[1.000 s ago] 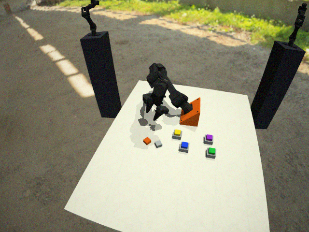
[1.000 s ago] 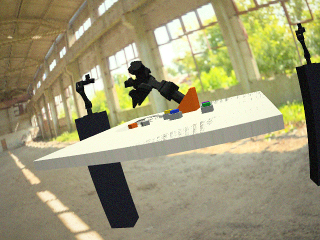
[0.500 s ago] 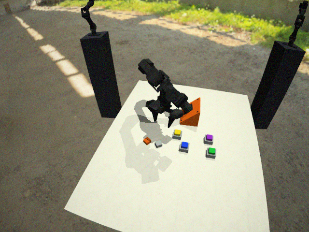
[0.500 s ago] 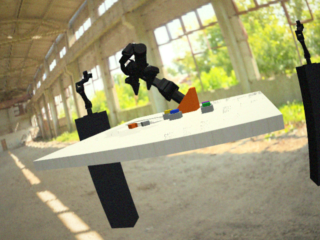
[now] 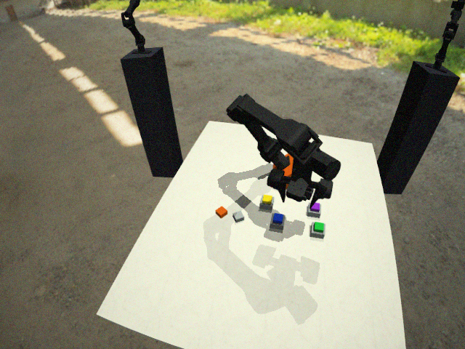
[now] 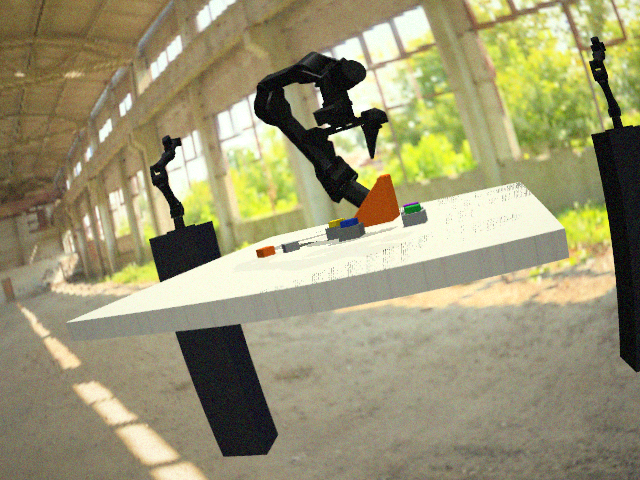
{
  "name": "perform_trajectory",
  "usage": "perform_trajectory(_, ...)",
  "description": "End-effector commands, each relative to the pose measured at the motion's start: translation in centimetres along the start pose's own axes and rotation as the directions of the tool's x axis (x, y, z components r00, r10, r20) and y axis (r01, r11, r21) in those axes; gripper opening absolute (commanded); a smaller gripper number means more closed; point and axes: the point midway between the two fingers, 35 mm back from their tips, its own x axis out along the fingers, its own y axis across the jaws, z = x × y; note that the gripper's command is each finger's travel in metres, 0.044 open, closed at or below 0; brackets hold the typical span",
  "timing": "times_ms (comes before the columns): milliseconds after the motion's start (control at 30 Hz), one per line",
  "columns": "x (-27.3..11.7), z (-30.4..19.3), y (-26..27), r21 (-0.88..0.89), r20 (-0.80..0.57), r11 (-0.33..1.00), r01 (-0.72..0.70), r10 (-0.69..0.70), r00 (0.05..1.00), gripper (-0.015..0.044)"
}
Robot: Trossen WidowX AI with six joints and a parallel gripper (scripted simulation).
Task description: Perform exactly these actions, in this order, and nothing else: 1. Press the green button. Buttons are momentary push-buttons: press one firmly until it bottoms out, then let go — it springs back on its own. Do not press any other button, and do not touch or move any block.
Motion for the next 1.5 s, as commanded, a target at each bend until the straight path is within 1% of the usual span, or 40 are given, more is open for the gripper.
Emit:
perform_trajectory(0,1.2,-1.5,5.5,-0.074,-0.065,0.997,0.014,-0.019,0.998,0.04)
perform_trajectory(133,2.3,-2.8,8.7,-0.118,-0.106,0.993,0.027,-0.04,0.994,0.04)
perform_trajectory(300,2.4,-3.0,9.1,-0.123,-0.11,0.992,0.029,-0.043,0.993,0.04)
perform_trajectory(367,3.2,-3.1,9.1,-0.123,-0.11,0.992,0.029,-0.043,0.993,0.0348)
perform_trajectory(467,6.9,-3.4,9.0,-0.123,-0.11,0.992,0.029,-0.043,0.993,0.0269)
perform_trajectory(533,8.4,-3.7,8.8,-0.123,-0.109,0.992,0.03,-0.044,0.993,0.0216)
perform_trajectory(767,8.6,-3.7,8.8,-0.123,-0.109,0.992,0.031,-0.044,0.993,0.0033)
perform_trajectory(800,8.6,-3.7,8.8,-0.123,-0.109,0.992,0.031,-0.044,0.993,0.002)
perform_trajectory(1133,8.6,-3.7,8.8,-0.123,-0.109,0.992,0.031,-0.044,0.993,0.002)
perform_trajectory(1467,10.1,-3.8,8.8,-0.123,-0.109,0.992,0.031,-0.044,0.993,0.002)
